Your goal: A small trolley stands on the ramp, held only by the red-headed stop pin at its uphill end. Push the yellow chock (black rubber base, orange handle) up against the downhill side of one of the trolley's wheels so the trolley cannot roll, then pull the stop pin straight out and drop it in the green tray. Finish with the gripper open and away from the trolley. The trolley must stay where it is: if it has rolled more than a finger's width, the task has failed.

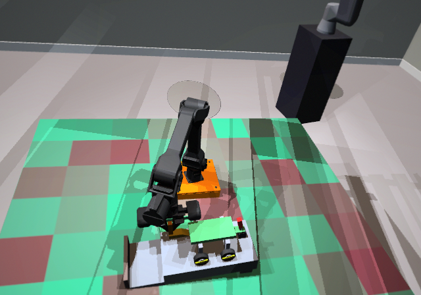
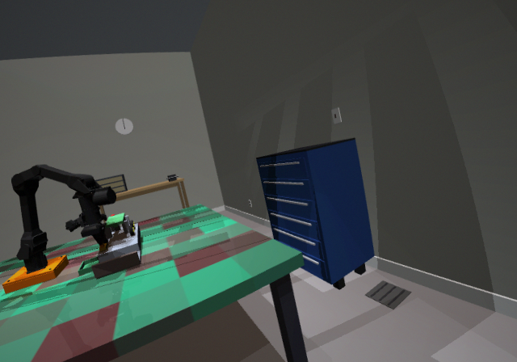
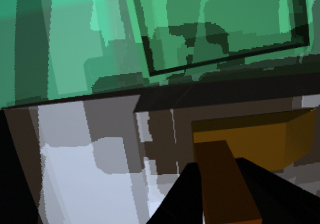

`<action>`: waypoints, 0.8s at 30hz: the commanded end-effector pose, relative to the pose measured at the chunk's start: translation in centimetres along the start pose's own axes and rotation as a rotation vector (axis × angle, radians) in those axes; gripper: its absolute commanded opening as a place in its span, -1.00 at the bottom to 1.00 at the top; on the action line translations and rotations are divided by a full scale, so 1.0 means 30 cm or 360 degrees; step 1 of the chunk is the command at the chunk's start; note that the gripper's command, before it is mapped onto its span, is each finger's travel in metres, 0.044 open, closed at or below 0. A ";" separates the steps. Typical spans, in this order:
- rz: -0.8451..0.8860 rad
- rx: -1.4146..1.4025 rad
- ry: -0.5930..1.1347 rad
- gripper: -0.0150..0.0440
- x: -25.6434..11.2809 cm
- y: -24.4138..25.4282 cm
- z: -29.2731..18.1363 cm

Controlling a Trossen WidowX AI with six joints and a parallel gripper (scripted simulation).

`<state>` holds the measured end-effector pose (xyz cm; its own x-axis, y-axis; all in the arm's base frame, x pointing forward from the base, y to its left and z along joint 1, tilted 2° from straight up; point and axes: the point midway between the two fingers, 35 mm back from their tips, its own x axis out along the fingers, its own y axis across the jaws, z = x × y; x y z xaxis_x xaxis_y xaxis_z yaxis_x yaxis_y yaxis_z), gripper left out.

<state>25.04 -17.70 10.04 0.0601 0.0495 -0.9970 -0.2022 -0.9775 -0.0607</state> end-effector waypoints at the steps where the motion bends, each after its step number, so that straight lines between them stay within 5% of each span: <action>1: -0.0006 -0.0002 0.0006 -0.49 -0.002 -0.017 0.000; 24: 0.0003 0.0001 0.0000 -0.49 0.000 -0.043 0.001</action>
<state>25.26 -16.42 10.13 0.0596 0.0466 -0.9971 -0.2039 -0.9773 -0.0578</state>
